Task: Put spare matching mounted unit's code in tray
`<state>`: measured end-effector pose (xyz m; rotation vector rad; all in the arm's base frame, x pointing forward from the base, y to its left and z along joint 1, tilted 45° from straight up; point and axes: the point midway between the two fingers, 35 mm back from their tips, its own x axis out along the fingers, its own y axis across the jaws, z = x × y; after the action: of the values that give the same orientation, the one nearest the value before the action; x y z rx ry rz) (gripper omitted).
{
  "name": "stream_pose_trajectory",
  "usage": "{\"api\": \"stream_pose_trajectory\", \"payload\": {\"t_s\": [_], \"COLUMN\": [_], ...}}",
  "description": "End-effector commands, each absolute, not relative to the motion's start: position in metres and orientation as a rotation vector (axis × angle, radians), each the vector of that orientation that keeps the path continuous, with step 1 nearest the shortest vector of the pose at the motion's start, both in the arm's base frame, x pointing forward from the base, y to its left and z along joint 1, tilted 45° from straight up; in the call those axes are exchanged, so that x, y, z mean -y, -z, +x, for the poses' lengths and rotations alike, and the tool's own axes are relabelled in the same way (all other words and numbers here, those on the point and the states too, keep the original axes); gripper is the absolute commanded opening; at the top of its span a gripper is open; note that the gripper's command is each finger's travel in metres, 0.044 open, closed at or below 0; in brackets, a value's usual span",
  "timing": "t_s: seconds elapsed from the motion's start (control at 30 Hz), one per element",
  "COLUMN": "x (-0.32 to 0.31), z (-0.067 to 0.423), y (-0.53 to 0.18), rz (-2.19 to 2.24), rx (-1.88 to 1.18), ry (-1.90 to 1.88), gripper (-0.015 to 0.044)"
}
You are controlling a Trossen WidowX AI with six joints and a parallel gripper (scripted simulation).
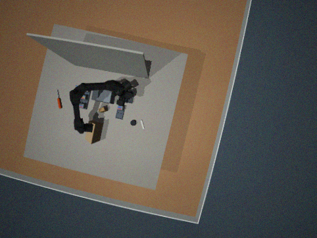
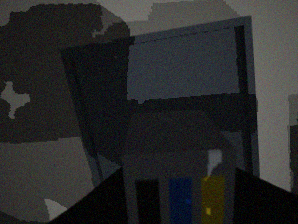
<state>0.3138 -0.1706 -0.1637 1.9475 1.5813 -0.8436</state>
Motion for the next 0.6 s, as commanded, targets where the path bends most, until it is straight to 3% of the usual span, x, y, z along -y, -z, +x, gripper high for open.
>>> {"api": "stream_pose_trajectory", "payload": {"t_s": [0.0, 0.4, 0.57], "x": [0.1669, 0.1585, 0.1614], "z": [0.3133, 0.3128, 0.3135], "y": [0.1662, 0.1726, 0.1708], "rz": [1.956, 1.957, 1.948], "rx": [-1.581, -1.583, -1.583], "ry": [0.844, 0.842, 0.842], "gripper": [0.0, 0.0, 0.0131]}}
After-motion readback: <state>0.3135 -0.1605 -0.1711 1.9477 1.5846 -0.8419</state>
